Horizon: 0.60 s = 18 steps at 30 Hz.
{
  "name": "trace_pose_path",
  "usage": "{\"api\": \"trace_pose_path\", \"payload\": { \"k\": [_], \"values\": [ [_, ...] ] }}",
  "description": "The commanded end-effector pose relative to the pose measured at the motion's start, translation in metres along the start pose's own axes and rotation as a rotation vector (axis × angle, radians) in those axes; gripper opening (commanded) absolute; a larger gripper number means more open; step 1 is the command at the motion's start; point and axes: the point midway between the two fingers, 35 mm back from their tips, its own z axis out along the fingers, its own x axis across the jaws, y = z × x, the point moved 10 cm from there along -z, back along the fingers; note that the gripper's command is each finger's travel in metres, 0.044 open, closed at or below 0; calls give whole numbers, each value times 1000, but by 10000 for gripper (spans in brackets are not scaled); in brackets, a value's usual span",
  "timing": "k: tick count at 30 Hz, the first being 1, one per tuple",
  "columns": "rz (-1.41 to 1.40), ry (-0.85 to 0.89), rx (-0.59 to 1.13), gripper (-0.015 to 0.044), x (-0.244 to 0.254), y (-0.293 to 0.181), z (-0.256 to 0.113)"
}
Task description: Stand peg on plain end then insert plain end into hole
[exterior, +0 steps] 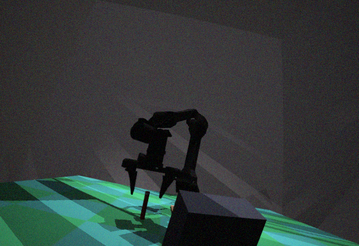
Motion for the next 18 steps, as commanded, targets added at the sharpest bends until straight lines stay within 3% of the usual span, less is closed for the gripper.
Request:
{"api": "trace_pose_path", "payload": {
  "k": [1,16,18],
  "values": [
    [3,-7,-10,440,0,0,9],
    [3,-7,-10,440,-2,1,28],
    [0,-3,-2,387,-2,1,24]
  ]
}}
